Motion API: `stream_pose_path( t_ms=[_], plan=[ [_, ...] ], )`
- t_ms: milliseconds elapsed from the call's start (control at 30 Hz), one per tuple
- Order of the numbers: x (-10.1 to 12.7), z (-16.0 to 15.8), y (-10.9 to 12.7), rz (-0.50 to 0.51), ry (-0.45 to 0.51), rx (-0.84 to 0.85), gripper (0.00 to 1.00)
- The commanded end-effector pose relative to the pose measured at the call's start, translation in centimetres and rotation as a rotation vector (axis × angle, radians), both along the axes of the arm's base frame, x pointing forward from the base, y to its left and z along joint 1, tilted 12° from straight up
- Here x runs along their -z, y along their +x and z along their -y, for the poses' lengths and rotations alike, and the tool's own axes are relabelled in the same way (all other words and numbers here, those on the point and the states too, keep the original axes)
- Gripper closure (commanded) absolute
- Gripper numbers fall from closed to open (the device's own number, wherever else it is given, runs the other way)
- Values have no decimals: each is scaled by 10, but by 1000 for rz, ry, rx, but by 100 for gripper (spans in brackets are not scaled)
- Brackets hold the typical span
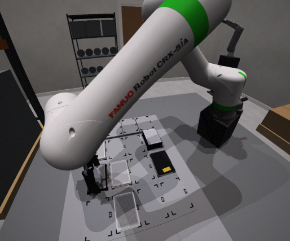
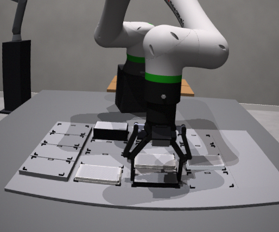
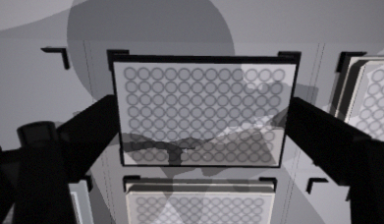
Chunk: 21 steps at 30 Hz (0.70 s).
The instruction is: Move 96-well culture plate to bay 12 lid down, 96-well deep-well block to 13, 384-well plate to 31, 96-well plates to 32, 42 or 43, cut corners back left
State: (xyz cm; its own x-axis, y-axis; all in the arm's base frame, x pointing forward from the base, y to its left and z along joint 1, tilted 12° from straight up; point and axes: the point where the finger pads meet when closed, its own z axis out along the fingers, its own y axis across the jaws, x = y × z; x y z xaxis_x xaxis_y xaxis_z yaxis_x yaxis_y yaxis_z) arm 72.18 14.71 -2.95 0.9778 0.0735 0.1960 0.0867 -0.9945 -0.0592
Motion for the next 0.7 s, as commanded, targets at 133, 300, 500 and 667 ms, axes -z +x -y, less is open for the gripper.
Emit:
stream_pose_path(
  t_ms=[133,300,500,667],
  plan=[
    [-1,0,1,2,0,0,0],
    [-1,0,1,2,0,0,0],
    [-1,0,1,2,0,0,0],
    [-1,0,1,2,0,0,0]
  ],
)
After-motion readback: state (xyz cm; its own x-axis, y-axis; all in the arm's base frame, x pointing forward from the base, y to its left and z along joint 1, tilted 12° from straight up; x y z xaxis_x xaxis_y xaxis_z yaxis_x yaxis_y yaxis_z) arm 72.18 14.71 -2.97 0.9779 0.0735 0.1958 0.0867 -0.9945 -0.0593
